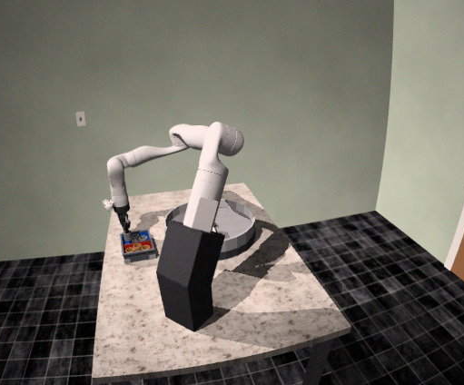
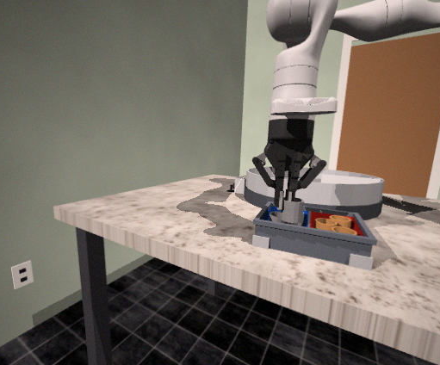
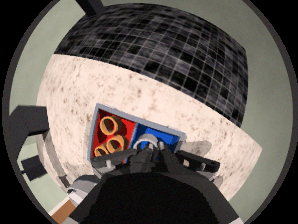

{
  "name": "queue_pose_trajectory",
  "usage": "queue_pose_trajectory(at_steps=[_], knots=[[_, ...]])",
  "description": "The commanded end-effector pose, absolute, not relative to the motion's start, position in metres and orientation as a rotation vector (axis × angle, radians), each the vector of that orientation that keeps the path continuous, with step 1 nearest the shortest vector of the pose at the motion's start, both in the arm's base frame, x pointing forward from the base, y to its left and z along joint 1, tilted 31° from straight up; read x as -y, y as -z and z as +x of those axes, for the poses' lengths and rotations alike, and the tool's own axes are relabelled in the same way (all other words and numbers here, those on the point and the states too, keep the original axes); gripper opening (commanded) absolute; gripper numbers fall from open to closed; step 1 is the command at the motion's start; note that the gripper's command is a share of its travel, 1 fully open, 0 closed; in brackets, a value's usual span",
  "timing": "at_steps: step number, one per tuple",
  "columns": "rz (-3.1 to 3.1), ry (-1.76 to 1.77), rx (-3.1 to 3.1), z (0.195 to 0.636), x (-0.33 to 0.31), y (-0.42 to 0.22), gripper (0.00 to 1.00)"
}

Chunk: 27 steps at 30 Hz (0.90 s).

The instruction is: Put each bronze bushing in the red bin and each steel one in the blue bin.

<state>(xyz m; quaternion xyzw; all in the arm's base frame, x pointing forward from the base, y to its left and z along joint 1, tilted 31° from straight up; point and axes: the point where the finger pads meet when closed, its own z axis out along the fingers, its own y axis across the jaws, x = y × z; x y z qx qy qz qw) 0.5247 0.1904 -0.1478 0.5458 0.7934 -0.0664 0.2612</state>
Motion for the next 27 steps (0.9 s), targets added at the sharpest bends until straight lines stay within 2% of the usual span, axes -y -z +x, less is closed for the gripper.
queue_pose_trajectory(at_steps=[1,27], knots=[[1.478,0.18,-2.148,0.525,-0.19,0.15,0.0],[1.478,0.18,-2.148,0.53,-0.184,0.162,0.0]])
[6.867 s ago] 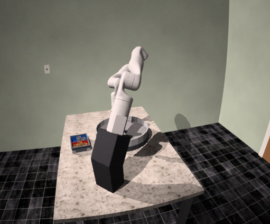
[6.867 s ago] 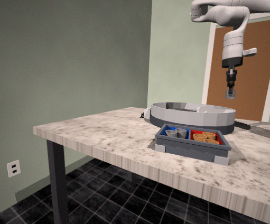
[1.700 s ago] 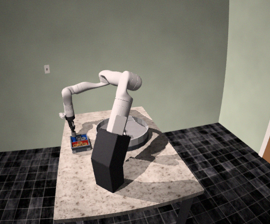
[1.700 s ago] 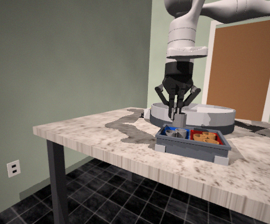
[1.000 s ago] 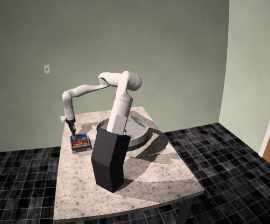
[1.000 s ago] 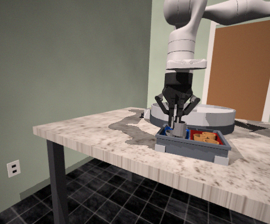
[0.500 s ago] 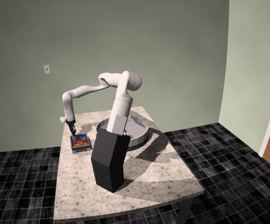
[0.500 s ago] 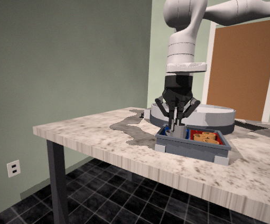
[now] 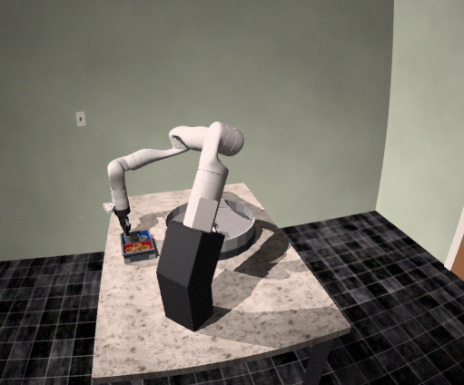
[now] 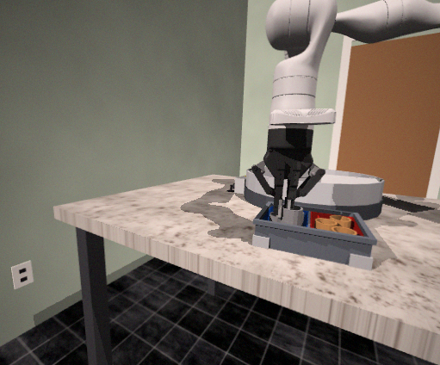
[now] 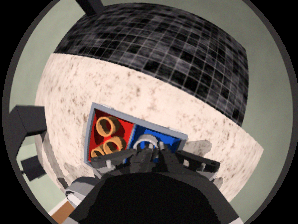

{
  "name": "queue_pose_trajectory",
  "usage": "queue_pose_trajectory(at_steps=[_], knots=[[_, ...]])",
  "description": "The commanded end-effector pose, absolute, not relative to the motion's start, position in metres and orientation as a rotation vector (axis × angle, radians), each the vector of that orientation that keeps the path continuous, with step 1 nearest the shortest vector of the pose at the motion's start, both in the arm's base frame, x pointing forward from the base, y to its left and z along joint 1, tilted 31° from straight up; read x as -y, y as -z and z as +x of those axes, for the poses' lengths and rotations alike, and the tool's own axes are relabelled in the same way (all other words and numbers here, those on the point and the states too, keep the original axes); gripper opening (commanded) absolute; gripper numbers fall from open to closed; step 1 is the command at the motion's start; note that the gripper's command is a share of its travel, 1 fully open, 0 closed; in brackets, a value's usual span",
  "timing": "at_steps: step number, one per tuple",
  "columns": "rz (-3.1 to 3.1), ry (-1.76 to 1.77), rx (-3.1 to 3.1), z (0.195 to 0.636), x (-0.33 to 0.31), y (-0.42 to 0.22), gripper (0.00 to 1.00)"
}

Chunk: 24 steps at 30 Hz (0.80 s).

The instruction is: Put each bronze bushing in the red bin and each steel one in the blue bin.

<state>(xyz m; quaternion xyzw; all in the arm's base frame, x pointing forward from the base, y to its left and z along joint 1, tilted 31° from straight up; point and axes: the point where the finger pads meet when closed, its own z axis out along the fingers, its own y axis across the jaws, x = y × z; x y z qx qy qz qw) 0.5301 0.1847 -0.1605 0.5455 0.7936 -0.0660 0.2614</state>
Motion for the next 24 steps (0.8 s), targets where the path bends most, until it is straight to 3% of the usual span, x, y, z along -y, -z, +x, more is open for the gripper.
queue_pose_trajectory(at_steps=[1,24], knots=[[1.478,0.18,-2.148,0.53,-0.184,0.162,0.0],[1.478,0.18,-2.148,0.534,-0.18,0.173,0.0]])
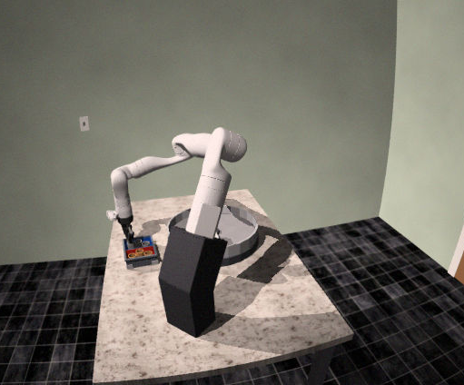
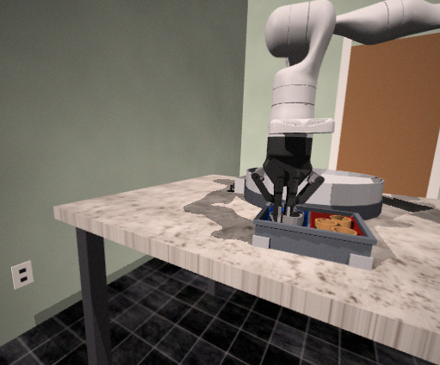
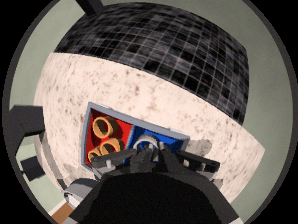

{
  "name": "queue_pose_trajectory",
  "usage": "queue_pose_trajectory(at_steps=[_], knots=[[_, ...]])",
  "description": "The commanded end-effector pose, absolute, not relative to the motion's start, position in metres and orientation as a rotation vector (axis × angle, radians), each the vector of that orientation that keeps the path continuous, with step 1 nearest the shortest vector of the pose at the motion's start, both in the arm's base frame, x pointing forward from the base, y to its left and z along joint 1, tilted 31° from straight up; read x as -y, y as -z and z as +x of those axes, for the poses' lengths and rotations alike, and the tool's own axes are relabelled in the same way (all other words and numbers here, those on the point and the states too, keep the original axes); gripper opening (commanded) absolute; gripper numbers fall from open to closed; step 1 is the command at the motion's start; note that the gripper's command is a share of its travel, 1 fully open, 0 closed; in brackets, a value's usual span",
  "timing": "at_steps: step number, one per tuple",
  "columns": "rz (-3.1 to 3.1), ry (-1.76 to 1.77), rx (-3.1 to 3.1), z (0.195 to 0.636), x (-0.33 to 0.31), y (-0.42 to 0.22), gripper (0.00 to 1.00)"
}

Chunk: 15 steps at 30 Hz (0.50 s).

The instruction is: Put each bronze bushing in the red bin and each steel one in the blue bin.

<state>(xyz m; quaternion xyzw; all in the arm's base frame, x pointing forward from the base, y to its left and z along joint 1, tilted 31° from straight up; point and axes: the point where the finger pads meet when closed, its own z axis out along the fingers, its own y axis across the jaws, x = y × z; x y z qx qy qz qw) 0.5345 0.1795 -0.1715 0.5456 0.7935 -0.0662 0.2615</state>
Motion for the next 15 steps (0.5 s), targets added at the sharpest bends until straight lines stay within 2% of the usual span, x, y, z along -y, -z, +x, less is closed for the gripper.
queue_pose_trajectory(at_steps=[1,15], knots=[[1.478,0.18,-2.148,0.5342,-0.1796,0.1727,0.0],[1.478,0.18,-2.148,0.5363,-0.1772,0.1777,0.0]])
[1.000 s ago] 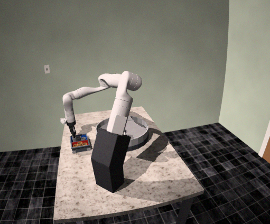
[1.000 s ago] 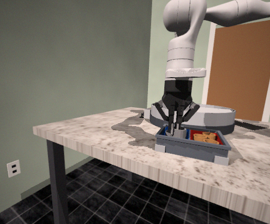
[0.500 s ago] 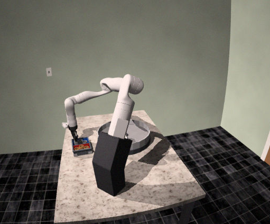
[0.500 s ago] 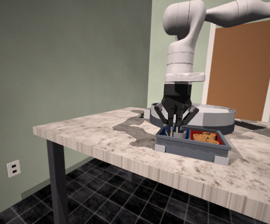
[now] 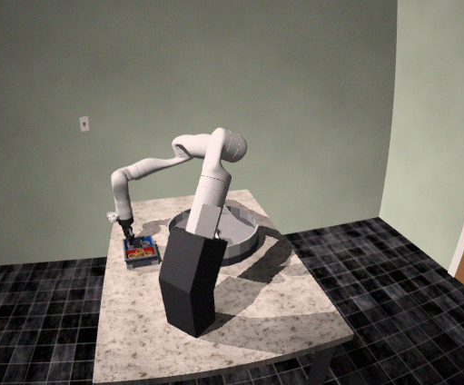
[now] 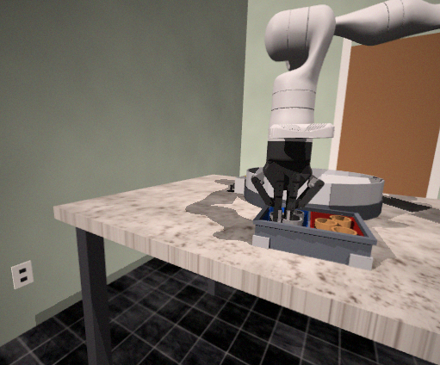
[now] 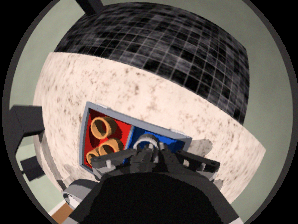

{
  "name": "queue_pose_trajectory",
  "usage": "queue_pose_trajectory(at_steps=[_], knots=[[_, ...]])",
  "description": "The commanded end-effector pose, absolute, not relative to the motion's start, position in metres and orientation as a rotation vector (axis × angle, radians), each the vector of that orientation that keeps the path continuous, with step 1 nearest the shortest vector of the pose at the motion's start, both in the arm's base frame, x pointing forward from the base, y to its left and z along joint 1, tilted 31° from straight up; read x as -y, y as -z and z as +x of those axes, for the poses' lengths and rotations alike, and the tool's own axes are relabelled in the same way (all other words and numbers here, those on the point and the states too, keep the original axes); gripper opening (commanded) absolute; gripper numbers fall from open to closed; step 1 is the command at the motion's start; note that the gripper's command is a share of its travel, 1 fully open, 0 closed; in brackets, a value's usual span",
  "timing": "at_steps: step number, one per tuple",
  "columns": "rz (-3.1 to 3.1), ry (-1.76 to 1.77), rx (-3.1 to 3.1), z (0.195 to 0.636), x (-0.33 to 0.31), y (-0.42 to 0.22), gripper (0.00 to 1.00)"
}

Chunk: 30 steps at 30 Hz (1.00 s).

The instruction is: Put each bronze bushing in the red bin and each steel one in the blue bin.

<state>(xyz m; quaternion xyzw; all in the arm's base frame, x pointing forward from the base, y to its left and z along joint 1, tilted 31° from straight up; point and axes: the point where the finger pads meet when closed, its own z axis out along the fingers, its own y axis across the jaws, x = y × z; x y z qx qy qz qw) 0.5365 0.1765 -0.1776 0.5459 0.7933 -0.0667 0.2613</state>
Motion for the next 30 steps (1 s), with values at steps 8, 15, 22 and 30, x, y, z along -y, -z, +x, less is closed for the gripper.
queue_pose_trajectory(at_steps=[8,15,22,30], knots=[[1.478,0.18,-2.148,0.5383,-0.1749,0.1829,0.0],[1.478,0.18,-2.148,0.5384,-0.1749,0.1828,0.0],[1.478,0.18,-2.148,0.5384,-0.1748,0.1829,0.0],[1.478,0.18,-2.148,0.5385,-0.1748,0.1828,0.19]])
